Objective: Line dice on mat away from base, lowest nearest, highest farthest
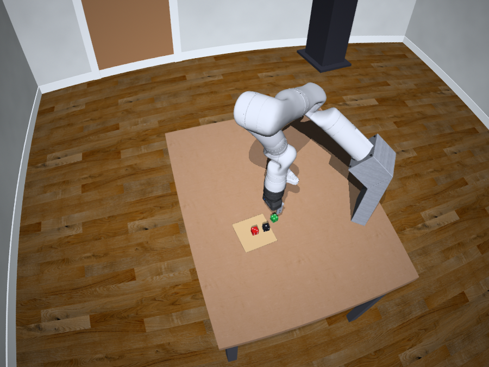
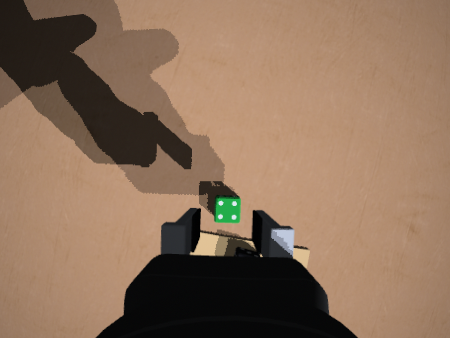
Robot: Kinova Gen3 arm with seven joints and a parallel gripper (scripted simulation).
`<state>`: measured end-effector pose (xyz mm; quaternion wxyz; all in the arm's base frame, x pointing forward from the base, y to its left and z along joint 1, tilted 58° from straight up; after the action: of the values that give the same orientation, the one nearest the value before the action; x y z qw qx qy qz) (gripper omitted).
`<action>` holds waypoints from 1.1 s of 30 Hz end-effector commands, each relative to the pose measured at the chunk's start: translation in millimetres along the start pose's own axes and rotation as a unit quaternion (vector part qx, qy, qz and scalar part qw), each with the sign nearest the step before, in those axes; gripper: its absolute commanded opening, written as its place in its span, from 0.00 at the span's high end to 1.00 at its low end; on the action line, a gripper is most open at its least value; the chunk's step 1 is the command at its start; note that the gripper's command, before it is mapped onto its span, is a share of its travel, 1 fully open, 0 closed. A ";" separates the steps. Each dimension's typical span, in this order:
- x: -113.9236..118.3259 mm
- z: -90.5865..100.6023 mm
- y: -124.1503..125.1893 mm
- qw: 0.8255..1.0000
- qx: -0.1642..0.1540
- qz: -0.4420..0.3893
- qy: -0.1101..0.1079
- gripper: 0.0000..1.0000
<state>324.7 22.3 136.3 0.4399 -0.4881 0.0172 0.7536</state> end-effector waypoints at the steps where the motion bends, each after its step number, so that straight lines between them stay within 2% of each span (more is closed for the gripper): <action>1: 0.0 0.2 0.0 1.000 0.000 0.000 0.000 0.21; 18: 0.1 -9.1 0.4 1.000 0.000 0.000 -0.001 0.21; 33: 0.7 -32.5 1.2 1.000 0.000 0.000 -0.001 0.21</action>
<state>345.5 12.6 120.2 0.4373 -0.4869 0.0113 0.7560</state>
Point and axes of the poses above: the point where the finger pads meet when closed, its own z axis back along the fingers, its own x axis across the jaws, y = z × x, the point moved 10 cm from there along z, back along the fingers, and after that the axes turned 7 degrees about z, right-handed, at the moved point
